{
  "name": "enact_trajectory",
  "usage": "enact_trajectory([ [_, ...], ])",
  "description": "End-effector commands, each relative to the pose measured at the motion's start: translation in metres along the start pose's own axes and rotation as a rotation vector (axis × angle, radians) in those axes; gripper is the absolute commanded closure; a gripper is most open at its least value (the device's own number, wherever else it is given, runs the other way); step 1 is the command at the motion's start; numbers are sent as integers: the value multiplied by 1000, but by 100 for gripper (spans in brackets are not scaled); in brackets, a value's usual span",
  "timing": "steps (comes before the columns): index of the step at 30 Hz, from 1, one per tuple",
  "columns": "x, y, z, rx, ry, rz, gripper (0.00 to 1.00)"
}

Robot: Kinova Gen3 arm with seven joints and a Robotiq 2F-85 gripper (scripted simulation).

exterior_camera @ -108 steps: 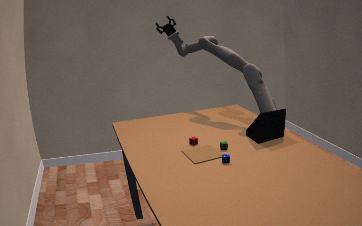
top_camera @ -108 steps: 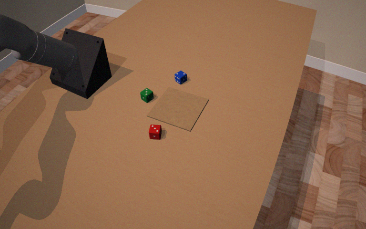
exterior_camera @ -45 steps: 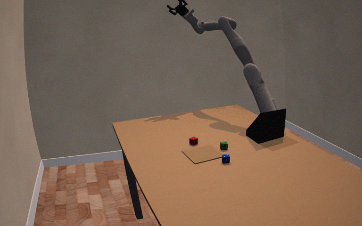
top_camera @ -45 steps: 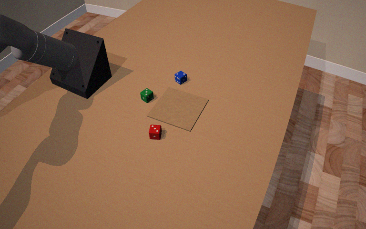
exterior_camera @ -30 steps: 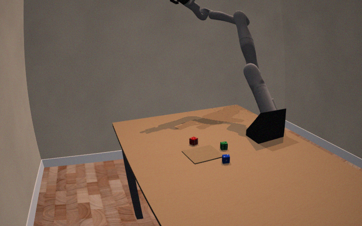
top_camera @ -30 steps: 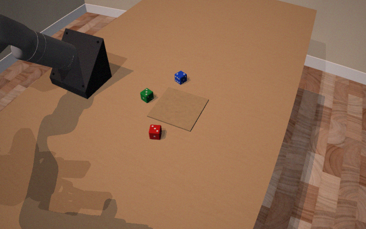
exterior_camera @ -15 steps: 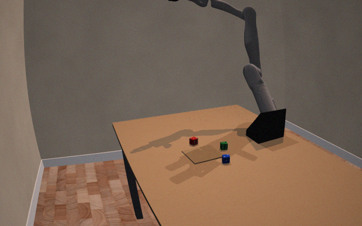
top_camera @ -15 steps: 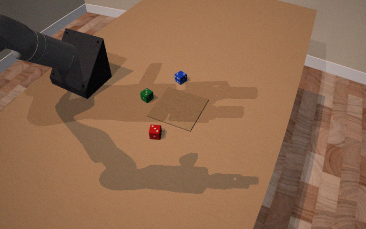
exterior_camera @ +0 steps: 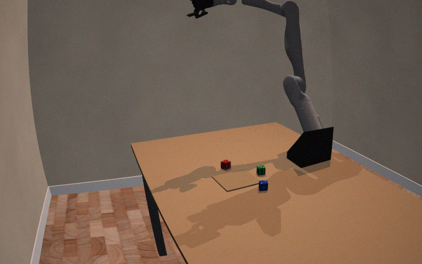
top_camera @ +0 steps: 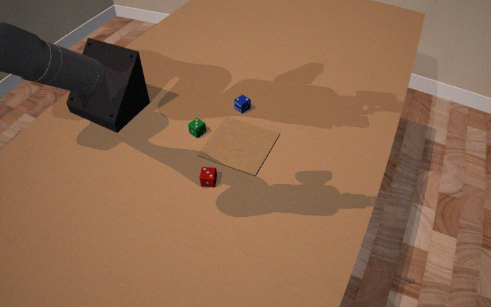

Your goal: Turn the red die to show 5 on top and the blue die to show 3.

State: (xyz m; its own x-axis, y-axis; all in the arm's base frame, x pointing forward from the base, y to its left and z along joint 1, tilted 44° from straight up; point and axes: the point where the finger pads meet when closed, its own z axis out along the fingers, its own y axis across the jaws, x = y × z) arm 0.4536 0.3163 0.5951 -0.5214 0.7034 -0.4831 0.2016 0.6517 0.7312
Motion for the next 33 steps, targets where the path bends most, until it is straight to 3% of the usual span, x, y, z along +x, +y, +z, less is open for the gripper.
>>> enact_trajectory([
  [1, -8, -51, 39, 133, -59, 28, 0],
  [2, -8, -51, 39, 133, -59, 28, 0],
  [3, -2, -77, 57, 201, -70, 44, 0],
  [4, -2, -77, 57, 201, -70, 44, 0],
  [5, 3, -104, 74, 267, -83, 58, 0],
  [6, 3, -104, 74, 267, -83, 58, 0],
  [7, 7, -131, 88, 332, -97, 72, 0],
  [8, 7, -131, 88, 332, -97, 72, 0],
  [9, 10, -158, 100, 396, -112, 85, 0],
  [11, 10, -158, 100, 396, -112, 85, 0],
  [13, 16, -212, 119, 519, -145, 109, 0],
  [14, 16, -212, 119, 519, -145, 109, 0],
  [15, 17, -238, 126, 578, -162, 119, 0],
  [16, 17, -238, 126, 578, -162, 119, 0],
  [17, 19, -264, 131, 635, -180, 129, 0],
  [18, 19, -264, 131, 635, -180, 129, 0],
  [19, 20, -288, 134, 690, -198, 138, 0],
  [20, 20, -288, 134, 690, -198, 138, 0],
  [22, 22, -334, 137, 792, -233, 153, 0],
  [23, 22, -334, 137, 792, -233, 153, 0],
  [25, 23, -375, 136, 885, -267, 165, 0],
  [28, 23, -375, 136, 885, -267, 165, 0],
  [33, 23, -454, 124, 1069, -339, 184, 0],
])
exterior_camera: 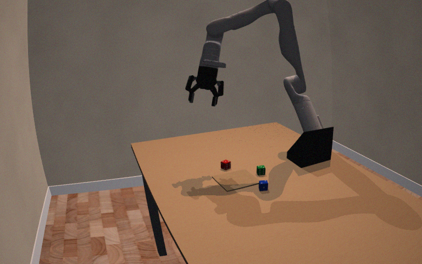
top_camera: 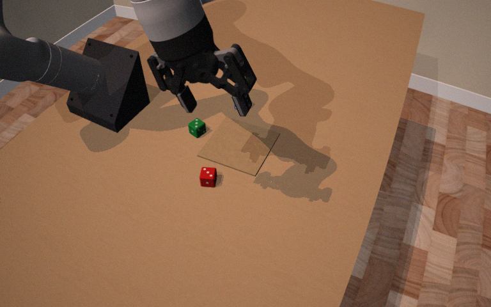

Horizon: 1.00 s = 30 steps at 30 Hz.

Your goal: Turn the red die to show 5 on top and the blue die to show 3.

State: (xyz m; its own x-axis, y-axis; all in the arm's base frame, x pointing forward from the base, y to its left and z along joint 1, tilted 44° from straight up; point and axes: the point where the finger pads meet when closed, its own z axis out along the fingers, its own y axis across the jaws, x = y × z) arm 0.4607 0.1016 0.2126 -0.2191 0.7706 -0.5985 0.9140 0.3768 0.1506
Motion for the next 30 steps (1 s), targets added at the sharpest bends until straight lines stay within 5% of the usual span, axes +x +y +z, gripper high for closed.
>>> enact_trajectory([
  [1, -10, -30, 37, 106, -62, 16, 0],
  [10, -18, -78, 75, 249, -128, 37, 0],
  [30, -19, -83, 78, 265, -136, 39, 0],
])
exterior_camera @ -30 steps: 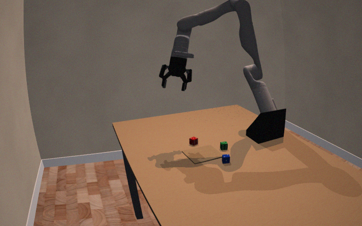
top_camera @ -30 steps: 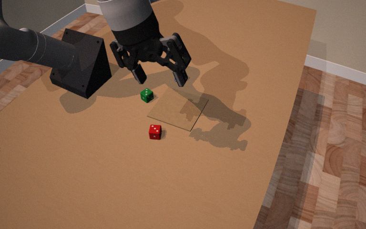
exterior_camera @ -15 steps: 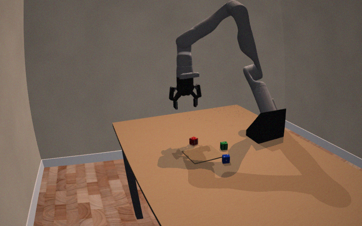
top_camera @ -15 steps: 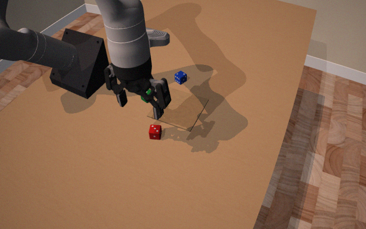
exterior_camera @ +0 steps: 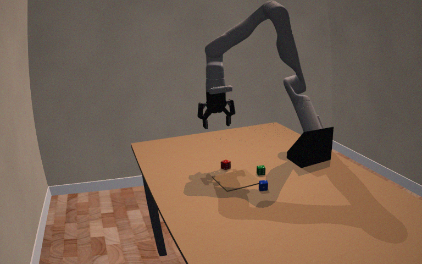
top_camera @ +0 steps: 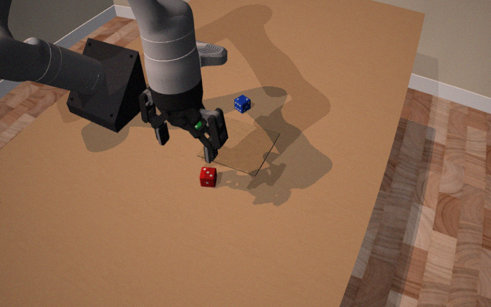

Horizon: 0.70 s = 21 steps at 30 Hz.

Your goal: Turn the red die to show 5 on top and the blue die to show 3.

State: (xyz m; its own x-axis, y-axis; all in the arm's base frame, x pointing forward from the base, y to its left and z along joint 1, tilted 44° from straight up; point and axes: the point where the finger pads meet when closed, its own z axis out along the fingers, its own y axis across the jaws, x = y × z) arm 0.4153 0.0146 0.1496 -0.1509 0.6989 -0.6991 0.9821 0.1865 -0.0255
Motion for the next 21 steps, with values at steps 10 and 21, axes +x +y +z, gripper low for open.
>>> enact_trajectory([
  [10, 0, 0, 20, -1, 0, 0, 0],
  [21, 0, -1, 83, -1, 0, 0, 0],
])
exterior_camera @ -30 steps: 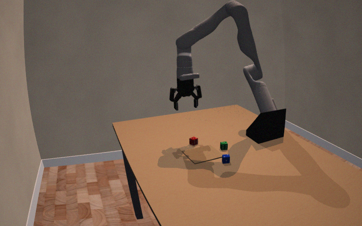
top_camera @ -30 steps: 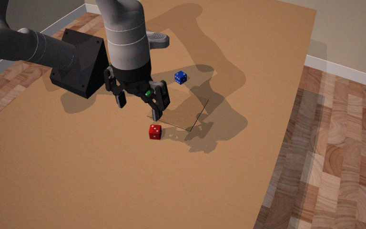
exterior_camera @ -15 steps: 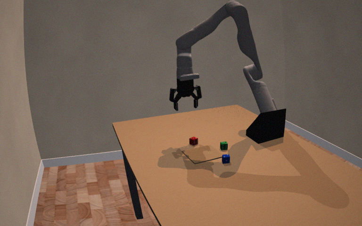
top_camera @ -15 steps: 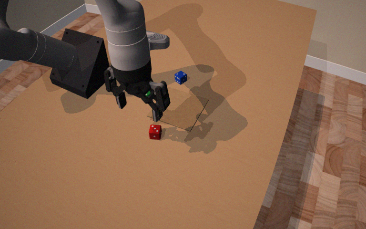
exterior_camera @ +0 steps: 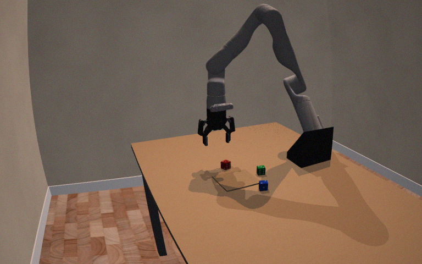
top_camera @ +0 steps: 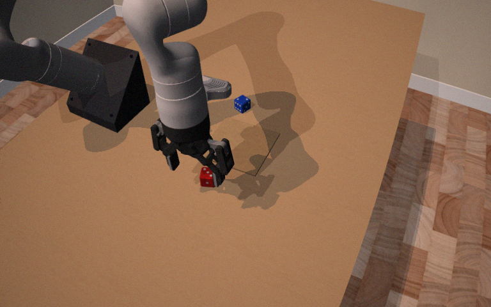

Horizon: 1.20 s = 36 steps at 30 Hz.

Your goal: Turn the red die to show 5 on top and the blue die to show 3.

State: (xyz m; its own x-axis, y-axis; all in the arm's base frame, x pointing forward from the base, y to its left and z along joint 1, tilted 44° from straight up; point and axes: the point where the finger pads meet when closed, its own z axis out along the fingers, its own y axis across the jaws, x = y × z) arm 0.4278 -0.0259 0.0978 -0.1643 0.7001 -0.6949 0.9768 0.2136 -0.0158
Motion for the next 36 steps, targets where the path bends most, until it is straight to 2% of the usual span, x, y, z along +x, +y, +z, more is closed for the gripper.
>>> enact_trajectory([
  [1, -6, -7, 21, 25, -5, 13, 0],
  [6, -6, -8, 32, 25, -5, 13, 0],
  [36, -6, -8, 32, 25, -5, 13, 0],
])
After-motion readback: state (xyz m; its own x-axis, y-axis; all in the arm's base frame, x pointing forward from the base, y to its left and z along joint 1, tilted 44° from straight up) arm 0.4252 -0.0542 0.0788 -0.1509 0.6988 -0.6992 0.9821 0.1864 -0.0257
